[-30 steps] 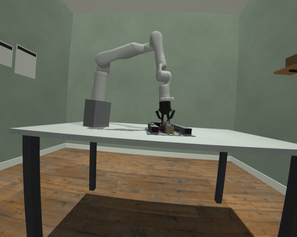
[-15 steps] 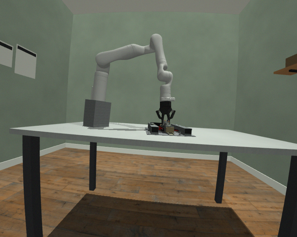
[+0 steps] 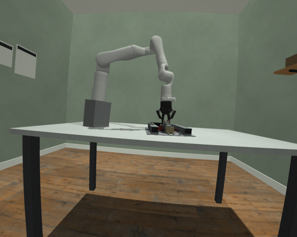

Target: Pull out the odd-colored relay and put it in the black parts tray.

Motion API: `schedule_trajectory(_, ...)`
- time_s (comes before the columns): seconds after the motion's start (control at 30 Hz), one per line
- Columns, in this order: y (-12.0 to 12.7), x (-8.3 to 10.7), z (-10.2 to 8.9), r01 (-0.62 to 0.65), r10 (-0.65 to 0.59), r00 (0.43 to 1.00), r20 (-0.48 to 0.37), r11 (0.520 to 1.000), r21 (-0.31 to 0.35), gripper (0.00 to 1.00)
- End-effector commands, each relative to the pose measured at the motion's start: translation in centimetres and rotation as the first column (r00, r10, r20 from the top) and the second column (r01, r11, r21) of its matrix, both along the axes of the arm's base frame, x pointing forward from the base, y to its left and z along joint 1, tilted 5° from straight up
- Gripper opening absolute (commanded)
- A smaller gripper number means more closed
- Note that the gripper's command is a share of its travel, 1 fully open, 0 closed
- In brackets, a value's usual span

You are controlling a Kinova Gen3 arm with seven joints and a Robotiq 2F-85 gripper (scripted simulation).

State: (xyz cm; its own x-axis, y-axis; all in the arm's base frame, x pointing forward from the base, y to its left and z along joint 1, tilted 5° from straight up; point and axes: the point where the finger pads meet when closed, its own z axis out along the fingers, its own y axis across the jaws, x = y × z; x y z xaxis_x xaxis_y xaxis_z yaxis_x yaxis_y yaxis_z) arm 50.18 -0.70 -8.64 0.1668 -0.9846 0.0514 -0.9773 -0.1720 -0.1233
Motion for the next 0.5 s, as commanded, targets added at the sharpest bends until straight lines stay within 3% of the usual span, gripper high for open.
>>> schedule_trajectory(0.0,0.01,0.08,0.09,0.000,0.000,1.000,-0.001,1.000,0.000,0.00)
schedule_trajectory(0.47,0.02,0.15,0.10,0.001,-0.002,1.000,-0.026,1.000,-0.004,0.00)
